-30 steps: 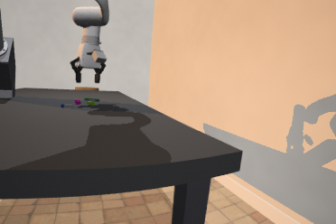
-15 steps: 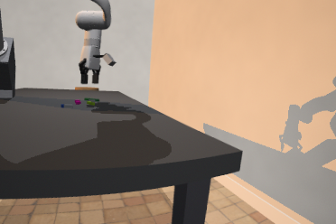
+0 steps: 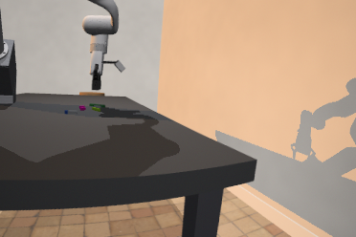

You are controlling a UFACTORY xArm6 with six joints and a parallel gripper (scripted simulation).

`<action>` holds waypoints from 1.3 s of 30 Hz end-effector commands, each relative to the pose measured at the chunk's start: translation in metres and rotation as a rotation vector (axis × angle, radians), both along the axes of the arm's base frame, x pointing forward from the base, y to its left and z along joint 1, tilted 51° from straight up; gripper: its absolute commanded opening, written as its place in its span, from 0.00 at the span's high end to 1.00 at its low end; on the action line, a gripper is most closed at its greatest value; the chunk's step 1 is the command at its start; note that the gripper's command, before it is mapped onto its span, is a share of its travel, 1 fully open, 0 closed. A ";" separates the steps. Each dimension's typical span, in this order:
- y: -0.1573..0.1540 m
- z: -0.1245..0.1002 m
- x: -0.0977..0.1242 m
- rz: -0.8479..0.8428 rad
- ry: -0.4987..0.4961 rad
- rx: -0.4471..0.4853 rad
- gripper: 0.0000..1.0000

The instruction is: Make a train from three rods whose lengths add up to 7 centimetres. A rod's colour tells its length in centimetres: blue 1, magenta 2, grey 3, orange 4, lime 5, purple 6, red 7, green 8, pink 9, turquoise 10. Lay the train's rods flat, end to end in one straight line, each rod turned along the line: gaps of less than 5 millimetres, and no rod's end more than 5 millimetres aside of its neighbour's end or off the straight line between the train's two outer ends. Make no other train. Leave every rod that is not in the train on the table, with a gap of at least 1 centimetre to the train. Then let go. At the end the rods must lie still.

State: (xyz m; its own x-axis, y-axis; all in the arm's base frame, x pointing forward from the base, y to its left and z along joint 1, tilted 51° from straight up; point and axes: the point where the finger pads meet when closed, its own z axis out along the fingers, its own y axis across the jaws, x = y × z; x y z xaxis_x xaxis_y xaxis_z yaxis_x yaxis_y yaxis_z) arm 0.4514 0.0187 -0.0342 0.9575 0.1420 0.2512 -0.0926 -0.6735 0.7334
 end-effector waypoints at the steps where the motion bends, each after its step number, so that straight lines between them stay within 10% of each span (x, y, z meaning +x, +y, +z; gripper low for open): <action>1: 0.006 -0.006 0.002 0.072 0.095 -0.034 0.00; 11: 0.007 -0.008 0.003 0.095 0.122 -0.044 0.00; 12: 0.007 -0.008 0.003 0.095 0.122 -0.044 0.76; 39: 0.007 -0.008 0.003 0.095 0.122 -0.044 0.76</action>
State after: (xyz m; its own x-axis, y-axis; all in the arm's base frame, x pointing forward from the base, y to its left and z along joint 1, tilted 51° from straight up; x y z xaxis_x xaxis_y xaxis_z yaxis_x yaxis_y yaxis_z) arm 0.4534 0.0246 -0.0433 0.9629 0.2399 0.1235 0.0616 -0.6412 0.7649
